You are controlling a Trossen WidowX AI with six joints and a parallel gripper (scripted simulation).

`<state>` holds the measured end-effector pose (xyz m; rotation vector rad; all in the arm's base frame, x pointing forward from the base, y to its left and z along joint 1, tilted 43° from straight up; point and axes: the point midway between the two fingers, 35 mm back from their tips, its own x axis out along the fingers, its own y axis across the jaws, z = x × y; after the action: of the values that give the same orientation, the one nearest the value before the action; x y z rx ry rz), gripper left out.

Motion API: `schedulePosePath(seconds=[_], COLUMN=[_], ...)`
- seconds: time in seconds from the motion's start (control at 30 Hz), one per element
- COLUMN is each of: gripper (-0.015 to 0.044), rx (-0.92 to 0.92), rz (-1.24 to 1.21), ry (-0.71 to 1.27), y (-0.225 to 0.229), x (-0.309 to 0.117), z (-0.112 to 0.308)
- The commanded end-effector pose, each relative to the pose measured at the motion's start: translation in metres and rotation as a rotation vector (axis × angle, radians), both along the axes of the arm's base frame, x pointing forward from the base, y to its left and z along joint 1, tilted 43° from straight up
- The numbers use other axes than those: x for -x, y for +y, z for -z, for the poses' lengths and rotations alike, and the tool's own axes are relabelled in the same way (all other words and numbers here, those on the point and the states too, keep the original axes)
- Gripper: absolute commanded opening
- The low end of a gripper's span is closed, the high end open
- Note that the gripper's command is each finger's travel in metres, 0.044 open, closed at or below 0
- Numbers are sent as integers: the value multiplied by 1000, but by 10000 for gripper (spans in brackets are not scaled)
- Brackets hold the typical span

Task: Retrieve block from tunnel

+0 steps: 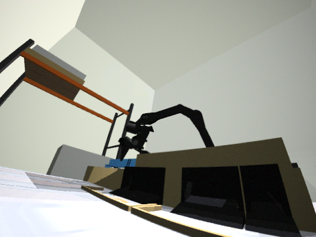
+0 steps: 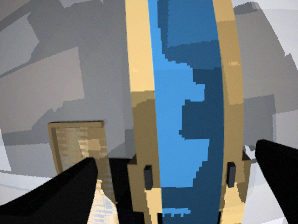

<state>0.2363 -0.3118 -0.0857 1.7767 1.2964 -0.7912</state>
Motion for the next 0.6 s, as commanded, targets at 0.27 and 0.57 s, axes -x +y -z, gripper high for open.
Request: schedulePosePath(seconds=[0.27, 0.57], gripper=[204, 46], rx=[0, 0], rz=[0, 0], ry=[0, 0], y=[0, 0], x=[0, 0], z=[0, 0])
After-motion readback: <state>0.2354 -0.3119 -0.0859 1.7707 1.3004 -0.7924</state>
